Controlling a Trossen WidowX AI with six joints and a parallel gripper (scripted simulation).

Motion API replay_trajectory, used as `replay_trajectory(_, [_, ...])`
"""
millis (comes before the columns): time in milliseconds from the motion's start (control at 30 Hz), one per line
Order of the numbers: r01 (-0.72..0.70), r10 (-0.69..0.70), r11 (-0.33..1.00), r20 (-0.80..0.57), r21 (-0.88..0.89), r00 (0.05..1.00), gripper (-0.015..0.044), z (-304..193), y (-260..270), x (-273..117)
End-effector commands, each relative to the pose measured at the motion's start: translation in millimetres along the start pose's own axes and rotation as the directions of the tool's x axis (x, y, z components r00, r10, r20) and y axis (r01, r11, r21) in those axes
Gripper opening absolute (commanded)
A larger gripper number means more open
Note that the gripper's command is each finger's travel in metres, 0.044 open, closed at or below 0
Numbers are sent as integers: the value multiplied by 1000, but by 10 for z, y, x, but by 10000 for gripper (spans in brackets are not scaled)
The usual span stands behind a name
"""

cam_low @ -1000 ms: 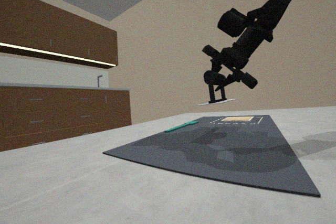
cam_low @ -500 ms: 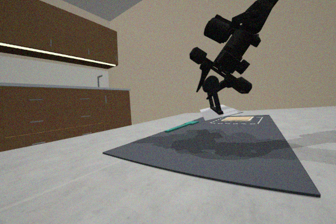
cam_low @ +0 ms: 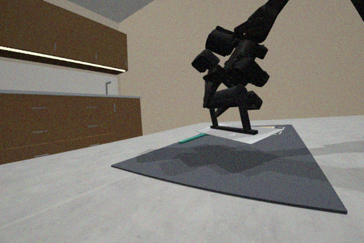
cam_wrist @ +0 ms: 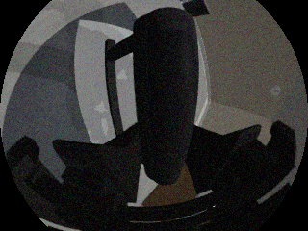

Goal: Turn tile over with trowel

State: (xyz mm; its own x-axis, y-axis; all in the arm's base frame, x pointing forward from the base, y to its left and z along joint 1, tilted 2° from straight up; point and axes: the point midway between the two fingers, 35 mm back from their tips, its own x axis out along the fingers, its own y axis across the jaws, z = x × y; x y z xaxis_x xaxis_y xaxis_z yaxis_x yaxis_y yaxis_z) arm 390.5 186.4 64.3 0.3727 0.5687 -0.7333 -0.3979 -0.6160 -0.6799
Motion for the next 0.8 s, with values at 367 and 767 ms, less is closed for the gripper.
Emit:
replay_trajectory(367, [206, -93, 931, 353, -300, 931, 0, 425, -284, 325])
replay_trajectory(767, [233, -101, 919, 382, -318, 919, 0, 462, -302, 350])
